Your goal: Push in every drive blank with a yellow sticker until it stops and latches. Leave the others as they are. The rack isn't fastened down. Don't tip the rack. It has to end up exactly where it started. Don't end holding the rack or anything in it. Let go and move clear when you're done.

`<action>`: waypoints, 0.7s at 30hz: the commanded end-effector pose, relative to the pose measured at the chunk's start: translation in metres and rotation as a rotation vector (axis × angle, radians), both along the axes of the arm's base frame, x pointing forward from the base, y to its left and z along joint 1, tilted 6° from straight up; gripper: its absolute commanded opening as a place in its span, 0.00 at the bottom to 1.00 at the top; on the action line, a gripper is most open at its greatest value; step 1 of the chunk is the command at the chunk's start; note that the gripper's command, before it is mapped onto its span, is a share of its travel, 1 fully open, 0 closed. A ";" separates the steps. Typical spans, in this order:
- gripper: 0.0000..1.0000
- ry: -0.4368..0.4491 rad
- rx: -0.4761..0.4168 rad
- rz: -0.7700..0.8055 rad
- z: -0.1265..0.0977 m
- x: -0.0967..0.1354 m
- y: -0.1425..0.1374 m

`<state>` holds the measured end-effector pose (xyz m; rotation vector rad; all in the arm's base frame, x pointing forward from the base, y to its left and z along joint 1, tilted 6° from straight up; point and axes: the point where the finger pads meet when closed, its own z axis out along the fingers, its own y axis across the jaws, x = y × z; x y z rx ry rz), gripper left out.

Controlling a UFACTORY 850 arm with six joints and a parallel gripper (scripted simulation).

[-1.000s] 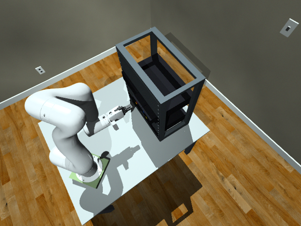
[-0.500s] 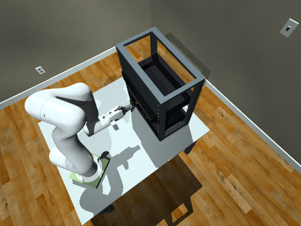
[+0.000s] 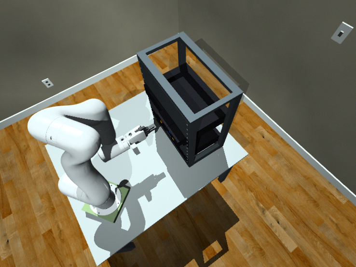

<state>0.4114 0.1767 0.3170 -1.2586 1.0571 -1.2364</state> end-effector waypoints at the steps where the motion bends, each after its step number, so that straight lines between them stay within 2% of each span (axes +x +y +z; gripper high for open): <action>1: 0.00 -0.001 0.001 0.000 0.008 -0.013 -0.012; 5: 0.00 -0.001 0.001 0.000 0.012 -0.021 -0.019; 12: 0.00 -0.001 0.001 0.000 0.012 -0.017 -0.019; 21: 0.00 -0.001 0.001 0.000 0.015 0.026 -0.015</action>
